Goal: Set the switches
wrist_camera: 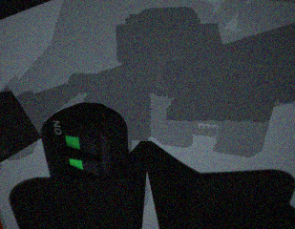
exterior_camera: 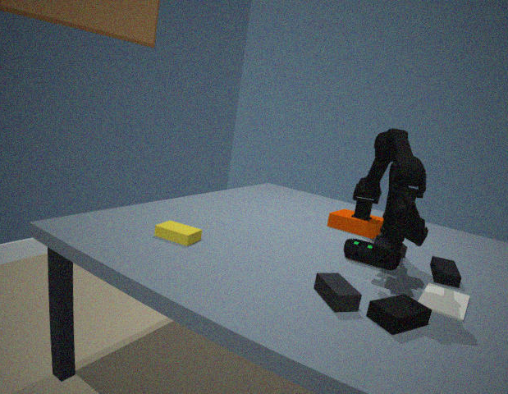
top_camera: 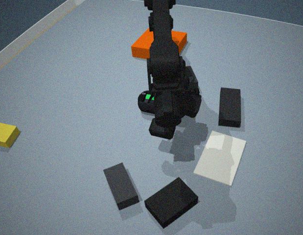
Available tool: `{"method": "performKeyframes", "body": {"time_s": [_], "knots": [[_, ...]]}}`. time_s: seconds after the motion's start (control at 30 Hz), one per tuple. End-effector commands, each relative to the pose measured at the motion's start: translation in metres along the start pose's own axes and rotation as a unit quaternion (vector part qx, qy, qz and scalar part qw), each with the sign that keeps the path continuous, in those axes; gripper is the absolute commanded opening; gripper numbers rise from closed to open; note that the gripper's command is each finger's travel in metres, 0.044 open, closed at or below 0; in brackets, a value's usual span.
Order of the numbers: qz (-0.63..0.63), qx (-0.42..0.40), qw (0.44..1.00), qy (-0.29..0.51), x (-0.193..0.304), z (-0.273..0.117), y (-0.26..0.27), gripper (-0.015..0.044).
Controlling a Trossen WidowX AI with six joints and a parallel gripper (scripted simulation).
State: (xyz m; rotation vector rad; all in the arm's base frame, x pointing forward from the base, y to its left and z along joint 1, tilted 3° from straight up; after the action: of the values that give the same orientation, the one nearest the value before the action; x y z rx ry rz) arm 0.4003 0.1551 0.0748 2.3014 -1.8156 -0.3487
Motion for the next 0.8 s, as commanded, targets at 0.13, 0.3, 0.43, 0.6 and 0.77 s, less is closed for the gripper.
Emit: {"method": "performKeyframes", "body": {"time_s": [0.13, 0.3, 0.43, 0.6, 0.77], "knots": [[-0.002, -0.006, 1.000, -0.002, 0.001, 0.017, -0.003, 0.0000], [-0.002, -0.006, 1.000, -0.002, 0.002, 0.025, -0.005, 0.0000], [-0.002, -0.006, 1.000, -0.002, 0.002, 0.029, -0.005, 0.0000], [-0.002, -0.006, 1.000, -0.002, 0.002, 0.029, -0.005, 0.0000], [-0.002, -0.006, 1.000, -0.002, 0.001, 0.029, -0.003, 0.0000]]}}
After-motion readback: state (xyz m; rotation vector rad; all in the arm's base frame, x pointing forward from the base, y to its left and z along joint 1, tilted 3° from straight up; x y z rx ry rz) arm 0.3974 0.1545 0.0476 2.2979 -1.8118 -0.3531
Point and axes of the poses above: the point midway between the two fingers, 35 mm back from their tips, its own z axis out along the fingers, its own y axis across the jaws, x = y × z, the point moved 7 cm from there along -z, back along the fingers, and after that the axes turned 14 degrees about -z, right-handed, at the moved point
